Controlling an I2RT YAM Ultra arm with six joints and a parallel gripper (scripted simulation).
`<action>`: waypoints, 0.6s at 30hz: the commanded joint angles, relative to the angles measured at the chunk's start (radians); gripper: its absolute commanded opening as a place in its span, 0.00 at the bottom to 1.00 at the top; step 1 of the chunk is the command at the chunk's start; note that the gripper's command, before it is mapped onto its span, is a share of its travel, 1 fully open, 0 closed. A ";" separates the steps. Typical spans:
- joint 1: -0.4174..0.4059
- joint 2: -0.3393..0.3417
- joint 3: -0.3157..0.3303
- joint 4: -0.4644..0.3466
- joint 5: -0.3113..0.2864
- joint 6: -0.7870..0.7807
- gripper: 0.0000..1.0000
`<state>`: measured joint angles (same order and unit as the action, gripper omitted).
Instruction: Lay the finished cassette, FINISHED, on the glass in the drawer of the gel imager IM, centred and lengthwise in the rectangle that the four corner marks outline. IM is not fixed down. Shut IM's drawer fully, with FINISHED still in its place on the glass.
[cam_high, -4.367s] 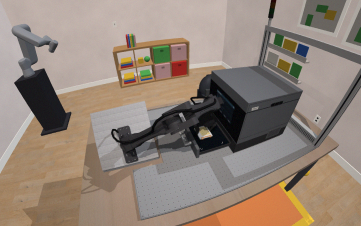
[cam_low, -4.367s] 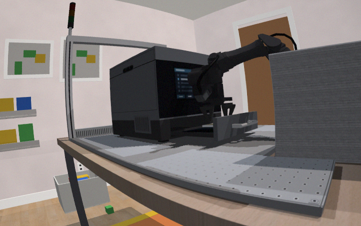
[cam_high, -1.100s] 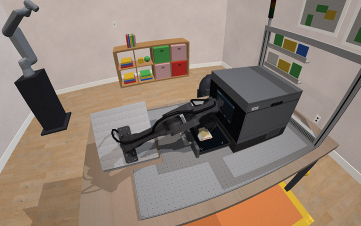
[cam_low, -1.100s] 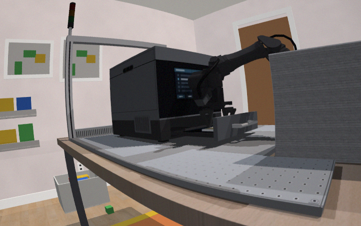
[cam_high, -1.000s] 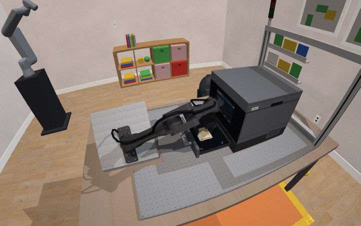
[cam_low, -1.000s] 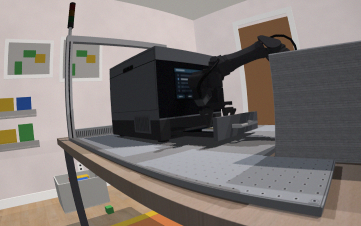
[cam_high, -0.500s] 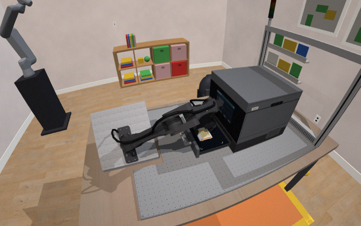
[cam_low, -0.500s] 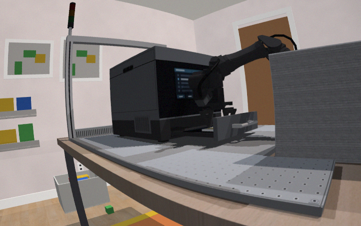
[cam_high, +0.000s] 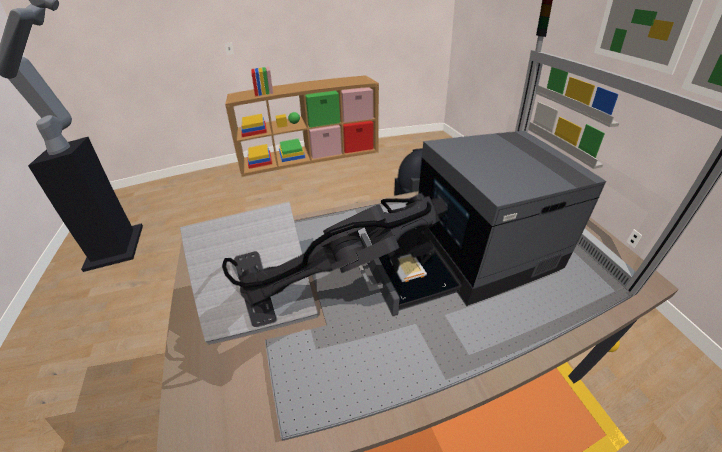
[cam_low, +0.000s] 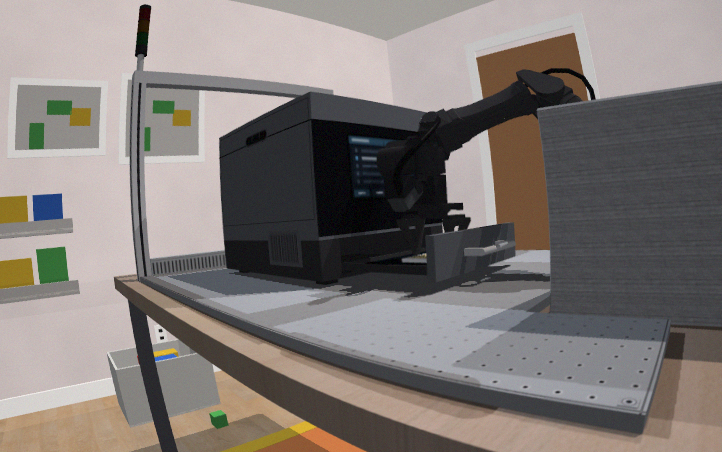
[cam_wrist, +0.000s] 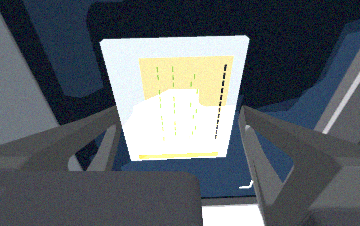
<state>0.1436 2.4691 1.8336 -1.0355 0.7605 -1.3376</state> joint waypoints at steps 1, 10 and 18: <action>0.026 -0.030 -0.024 0.030 0.007 -0.022 0.91; 0.028 0.014 0.037 -0.003 -0.009 -0.021 0.91; 0.028 0.013 -0.008 -0.003 -0.009 -0.012 0.91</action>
<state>0.1436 2.4676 1.8400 -1.0252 0.7620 -1.3518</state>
